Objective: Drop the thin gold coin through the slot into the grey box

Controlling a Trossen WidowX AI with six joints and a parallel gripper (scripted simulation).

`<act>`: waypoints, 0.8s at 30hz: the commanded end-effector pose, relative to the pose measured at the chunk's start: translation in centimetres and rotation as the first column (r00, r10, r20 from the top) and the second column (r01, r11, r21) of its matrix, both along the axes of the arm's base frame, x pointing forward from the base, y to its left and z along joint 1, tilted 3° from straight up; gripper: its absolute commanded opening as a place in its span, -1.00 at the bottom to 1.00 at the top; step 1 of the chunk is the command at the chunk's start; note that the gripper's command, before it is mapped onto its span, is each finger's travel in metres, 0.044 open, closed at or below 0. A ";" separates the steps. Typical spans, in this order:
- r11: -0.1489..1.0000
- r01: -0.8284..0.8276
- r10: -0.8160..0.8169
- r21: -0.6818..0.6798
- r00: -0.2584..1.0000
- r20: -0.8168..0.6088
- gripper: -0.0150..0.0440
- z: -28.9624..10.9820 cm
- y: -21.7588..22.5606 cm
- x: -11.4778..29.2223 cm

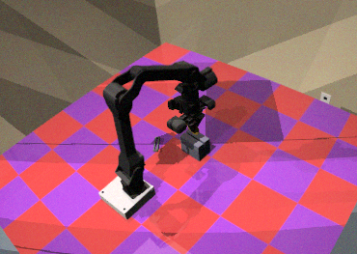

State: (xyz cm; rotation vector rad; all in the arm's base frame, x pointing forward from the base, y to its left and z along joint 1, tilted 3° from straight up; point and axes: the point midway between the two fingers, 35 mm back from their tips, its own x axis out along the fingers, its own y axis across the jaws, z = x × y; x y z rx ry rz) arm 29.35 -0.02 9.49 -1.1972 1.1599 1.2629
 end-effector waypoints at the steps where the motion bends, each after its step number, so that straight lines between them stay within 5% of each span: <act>1: 1.000 -0.002 0.002 0.000 1.000 -0.001 -0.49 0.0 0.2 -0.1; 24: 1.000 -0.005 0.005 0.000 1.000 -0.002 -0.49 0.0 -0.2 0.1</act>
